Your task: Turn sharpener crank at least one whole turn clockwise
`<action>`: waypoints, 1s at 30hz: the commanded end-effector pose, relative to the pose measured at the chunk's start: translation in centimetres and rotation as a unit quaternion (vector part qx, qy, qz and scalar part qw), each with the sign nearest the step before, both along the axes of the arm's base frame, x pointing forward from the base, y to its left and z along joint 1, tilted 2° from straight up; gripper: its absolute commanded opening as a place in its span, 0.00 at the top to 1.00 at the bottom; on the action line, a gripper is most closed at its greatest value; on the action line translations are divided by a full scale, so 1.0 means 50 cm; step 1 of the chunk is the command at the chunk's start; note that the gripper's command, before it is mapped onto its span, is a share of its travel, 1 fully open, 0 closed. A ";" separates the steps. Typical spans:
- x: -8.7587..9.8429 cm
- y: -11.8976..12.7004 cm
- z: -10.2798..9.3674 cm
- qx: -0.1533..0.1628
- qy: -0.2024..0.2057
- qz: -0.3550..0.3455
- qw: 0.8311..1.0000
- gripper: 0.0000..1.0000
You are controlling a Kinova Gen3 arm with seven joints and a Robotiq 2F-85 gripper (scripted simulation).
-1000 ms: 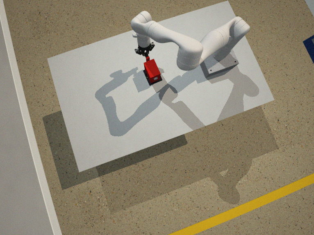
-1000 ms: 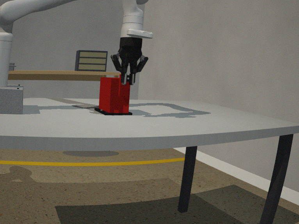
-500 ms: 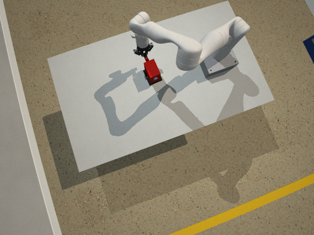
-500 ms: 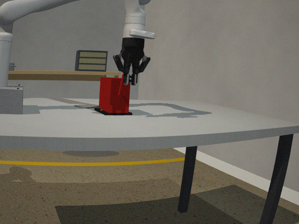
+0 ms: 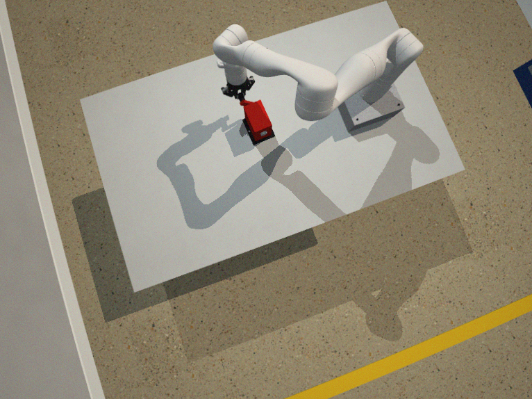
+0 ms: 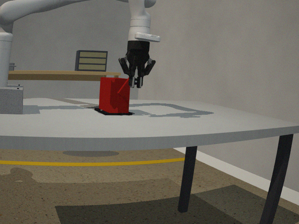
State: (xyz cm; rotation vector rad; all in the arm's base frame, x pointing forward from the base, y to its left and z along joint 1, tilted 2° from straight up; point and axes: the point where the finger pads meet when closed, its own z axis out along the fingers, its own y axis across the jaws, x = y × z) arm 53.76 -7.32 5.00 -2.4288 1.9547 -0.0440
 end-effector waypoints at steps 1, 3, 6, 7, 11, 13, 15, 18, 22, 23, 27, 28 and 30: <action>0.012 0.002 -0.008 0.000 0.000 0.002 1.000 1.00; 0.019 0.004 -0.016 0.000 0.000 0.002 1.000 1.00; 0.022 0.004 -0.020 0.000 0.000 0.002 1.000 1.00; 0.025 0.005 -0.024 0.000 0.000 0.002 1.000 1.00; 0.036 0.007 -0.043 0.000 0.000 0.002 1.000 1.00; 0.039 0.008 -0.052 0.000 0.000 0.002 1.000 1.00; 0.041 0.008 -0.060 0.000 0.000 0.002 1.000 1.00; 0.043 0.009 -0.070 0.000 0.000 0.002 1.000 1.00; 0.043 0.009 -0.075 0.000 0.000 0.002 1.000 1.00; 0.044 0.009 -0.077 0.000 0.000 0.002 1.000 1.00; 0.044 0.009 -0.081 0.000 0.000 0.002 1.000 1.00; 0.044 0.009 -0.081 0.000 0.000 0.002 1.000 1.00; 0.044 0.009 -0.082 0.000 0.000 0.002 1.000 1.00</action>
